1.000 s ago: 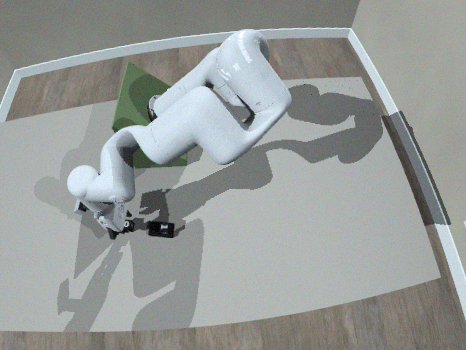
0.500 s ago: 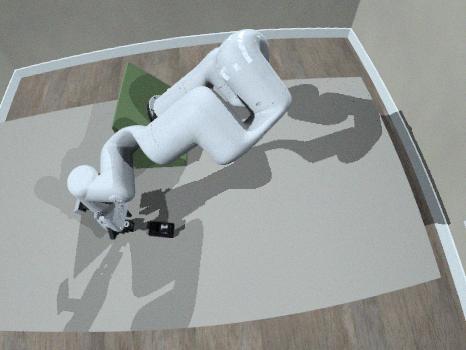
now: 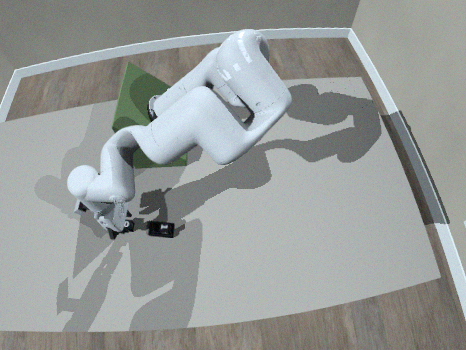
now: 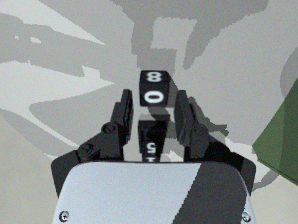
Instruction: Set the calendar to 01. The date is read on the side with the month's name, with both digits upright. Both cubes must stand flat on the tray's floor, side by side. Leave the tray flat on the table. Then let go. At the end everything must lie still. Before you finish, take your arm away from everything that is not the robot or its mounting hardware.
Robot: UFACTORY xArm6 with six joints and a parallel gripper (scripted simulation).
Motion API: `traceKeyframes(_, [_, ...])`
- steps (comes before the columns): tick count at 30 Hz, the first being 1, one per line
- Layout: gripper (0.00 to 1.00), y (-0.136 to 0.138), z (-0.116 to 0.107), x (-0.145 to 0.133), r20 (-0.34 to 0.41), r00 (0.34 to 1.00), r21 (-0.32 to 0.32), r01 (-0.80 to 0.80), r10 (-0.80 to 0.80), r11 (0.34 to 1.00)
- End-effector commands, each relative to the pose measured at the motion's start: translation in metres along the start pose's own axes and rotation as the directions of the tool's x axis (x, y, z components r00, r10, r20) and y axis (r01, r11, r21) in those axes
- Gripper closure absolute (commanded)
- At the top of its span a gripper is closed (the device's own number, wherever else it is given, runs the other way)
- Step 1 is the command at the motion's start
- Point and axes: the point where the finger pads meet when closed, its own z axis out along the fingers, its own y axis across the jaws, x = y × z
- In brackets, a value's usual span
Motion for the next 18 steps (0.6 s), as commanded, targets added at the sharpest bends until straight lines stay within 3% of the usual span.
traceKeyframes(1, [0.53, -0.001, 0.000, 0.000, -0.002, 1.000, 0.003, 0.001, -0.001, 1.000])
traceKeyframes(18, [0.53, -0.001, 0.020, 0.000, -0.002, 1.000, 0.003, 0.001, -0.001, 1.000])
